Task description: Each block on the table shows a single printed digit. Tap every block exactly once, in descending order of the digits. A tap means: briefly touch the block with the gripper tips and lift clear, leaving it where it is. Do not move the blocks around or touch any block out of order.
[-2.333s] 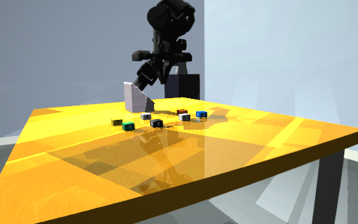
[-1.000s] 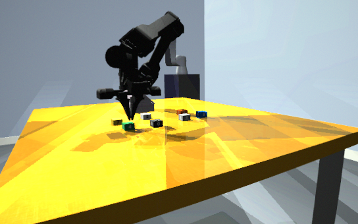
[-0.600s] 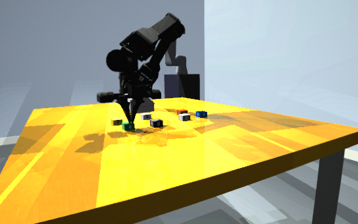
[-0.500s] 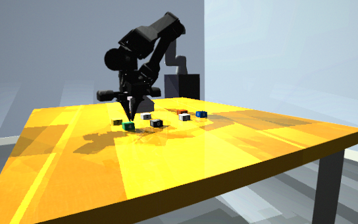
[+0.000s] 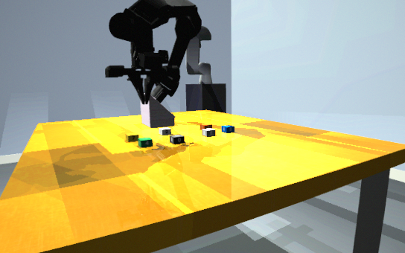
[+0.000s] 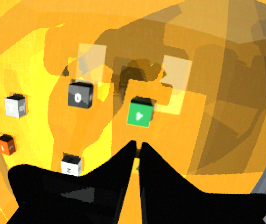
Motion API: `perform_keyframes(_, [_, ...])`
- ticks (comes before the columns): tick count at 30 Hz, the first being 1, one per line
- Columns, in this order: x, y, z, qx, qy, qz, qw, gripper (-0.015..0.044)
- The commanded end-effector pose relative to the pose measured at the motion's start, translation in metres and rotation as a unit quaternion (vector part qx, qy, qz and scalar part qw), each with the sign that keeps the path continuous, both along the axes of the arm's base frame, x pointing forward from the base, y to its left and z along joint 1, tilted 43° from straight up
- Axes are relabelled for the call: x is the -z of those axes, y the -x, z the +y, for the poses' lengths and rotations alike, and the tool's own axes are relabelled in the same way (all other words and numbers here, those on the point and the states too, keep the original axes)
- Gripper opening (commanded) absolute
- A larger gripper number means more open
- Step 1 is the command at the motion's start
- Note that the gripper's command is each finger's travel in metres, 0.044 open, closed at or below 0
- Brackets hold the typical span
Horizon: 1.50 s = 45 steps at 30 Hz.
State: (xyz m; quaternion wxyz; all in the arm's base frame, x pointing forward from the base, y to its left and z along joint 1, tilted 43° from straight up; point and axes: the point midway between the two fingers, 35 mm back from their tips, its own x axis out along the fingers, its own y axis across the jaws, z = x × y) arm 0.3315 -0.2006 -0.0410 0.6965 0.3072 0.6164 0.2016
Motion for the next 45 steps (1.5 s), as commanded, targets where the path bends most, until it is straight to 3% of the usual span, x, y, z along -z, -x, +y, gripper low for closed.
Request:
perform_keyframes(1, [-0.012, 0.002, -0.006, -0.005, 0.004, -0.003, 1.0, 0.002])
perform_keyframes(19, [-0.064, 0.115, 0.081, -0.005, 0.0, 0.002, 1.0, 0.002])
perform_keyframes(23, [-0.062, 0.116, 0.084, -0.005, 0.0, 0.002, 1.0, 0.002])
perform_keyframes(29, [-0.007, 0.104, 0.135, -0.005, -0.001, 0.001, 1.0, 0.002])
perform_keyframes(45, [0.008, 0.101, 0.148, -0.005, -0.001, 0.001, 1.0, 0.002])
